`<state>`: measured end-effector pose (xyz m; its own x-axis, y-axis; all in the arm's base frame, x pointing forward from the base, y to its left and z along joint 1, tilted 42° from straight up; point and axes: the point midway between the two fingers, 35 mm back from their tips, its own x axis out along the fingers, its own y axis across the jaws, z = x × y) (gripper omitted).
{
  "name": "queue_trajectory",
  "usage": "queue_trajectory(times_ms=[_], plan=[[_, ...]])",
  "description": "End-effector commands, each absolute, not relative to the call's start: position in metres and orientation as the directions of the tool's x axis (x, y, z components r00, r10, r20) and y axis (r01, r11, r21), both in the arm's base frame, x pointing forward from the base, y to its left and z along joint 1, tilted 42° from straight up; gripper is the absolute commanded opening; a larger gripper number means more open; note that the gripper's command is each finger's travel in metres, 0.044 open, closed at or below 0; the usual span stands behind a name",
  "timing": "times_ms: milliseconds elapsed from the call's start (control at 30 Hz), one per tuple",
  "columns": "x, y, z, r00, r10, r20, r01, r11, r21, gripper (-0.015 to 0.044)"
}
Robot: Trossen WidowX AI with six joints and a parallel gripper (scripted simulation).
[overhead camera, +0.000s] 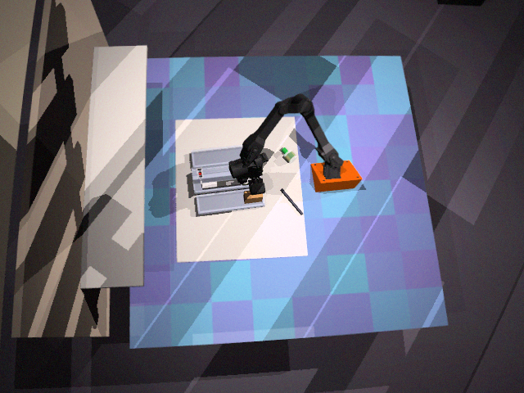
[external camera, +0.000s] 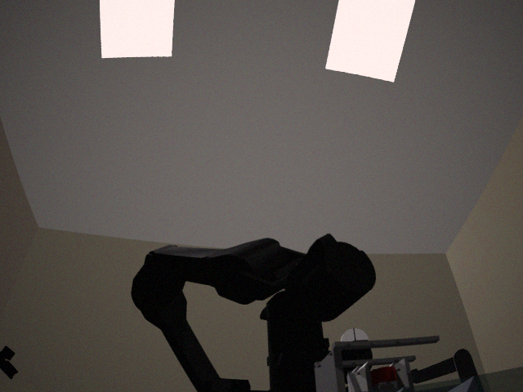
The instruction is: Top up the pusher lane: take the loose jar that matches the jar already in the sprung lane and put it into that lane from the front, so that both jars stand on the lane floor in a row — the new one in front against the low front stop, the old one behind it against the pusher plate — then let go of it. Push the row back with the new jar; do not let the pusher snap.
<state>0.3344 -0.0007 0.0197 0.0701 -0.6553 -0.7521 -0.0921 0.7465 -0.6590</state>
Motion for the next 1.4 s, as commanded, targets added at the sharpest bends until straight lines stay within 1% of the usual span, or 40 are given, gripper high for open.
queue_trajectory(times_ms=[0,1367], plan=[[0.3386,-0.0048,0.0187,0.082,-0.662,-0.745,-0.078,0.741,-0.667,0.0000],[0.3383,-0.0078,0.0165,0.082,-0.663,-0.745,-0.078,0.741,-0.667,0.0000]])
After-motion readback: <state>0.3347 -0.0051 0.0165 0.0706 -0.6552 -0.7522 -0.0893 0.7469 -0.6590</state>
